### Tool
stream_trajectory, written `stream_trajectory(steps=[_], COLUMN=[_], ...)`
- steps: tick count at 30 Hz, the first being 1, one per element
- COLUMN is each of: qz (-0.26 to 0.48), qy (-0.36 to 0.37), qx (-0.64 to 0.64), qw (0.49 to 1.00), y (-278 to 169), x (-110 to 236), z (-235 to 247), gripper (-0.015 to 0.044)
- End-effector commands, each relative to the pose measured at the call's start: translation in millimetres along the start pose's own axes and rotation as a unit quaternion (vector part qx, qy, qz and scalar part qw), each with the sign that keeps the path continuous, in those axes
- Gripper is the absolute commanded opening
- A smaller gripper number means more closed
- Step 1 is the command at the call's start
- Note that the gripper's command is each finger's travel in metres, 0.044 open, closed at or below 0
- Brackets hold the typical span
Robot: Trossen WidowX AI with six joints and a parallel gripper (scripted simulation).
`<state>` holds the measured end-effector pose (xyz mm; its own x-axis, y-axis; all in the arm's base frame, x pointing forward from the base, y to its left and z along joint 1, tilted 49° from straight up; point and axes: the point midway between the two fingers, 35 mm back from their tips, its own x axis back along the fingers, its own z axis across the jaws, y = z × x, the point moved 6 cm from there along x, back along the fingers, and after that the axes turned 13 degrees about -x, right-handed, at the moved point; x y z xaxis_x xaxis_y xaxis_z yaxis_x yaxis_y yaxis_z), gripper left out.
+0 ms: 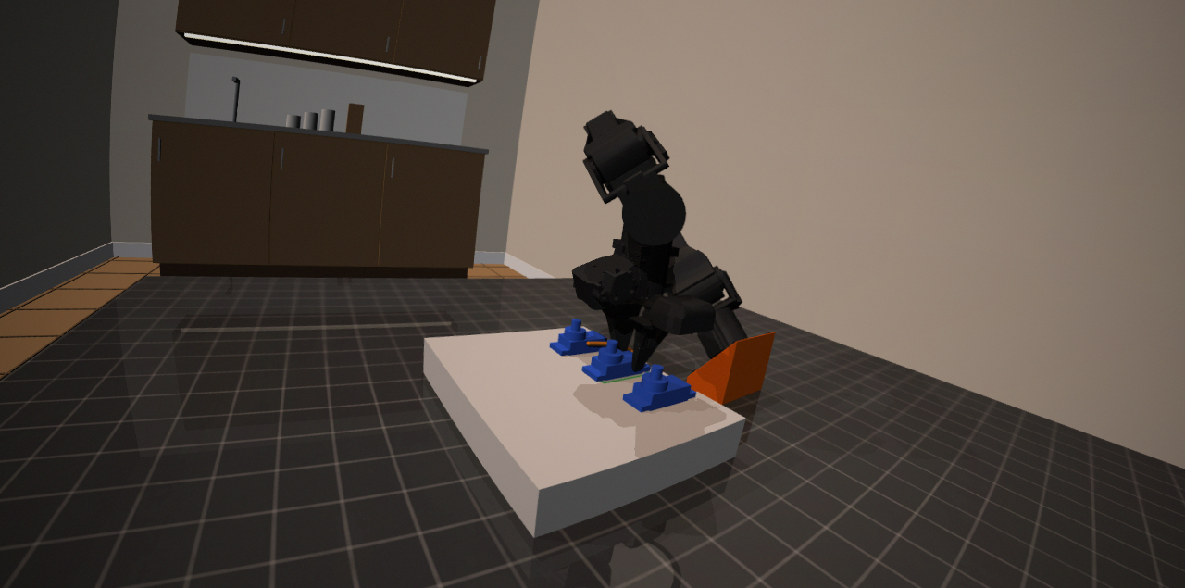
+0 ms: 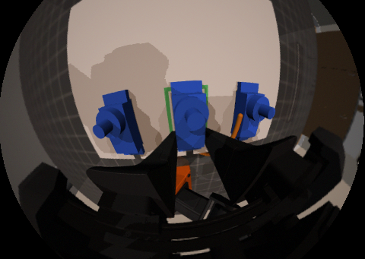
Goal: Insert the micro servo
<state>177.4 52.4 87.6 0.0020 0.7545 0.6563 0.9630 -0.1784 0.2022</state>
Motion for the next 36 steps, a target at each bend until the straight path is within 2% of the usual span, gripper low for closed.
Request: stream_trajectory(steps=[1,3,4,7,12,20,23,30,36], qz=[-0.002,-0.002,-0.002,-0.002,-0.001,-0.001,-0.003,-0.013,-0.022], qy=[0.001,0.001,0.001,0.002,0.002,0.002,0.001,0.013,0.02], qx=[0.0,0.0,0.0,0.0,0.0,0.0,0.004,0.01,0.015], qw=[1.0,1.0,1.0,1.0,1.0,1.0,1.0,1.0,0.999], y=[-0.3,-0.3,-0.3,-0.1,-3.0,-3.2,5.0,57.4,100.1], x=[0.0,0.0,0.0,5.9,34.9,34.9,37.8,74.3,99.9], z=[-0.3,-0.3,-0.3,0.0,-2.7,-2.6,0.3,12.9,19.0], gripper=[0.0131,0.0184,0.0187,0.0187,0.0187,0.0187,0.0266,0.044,0.044])
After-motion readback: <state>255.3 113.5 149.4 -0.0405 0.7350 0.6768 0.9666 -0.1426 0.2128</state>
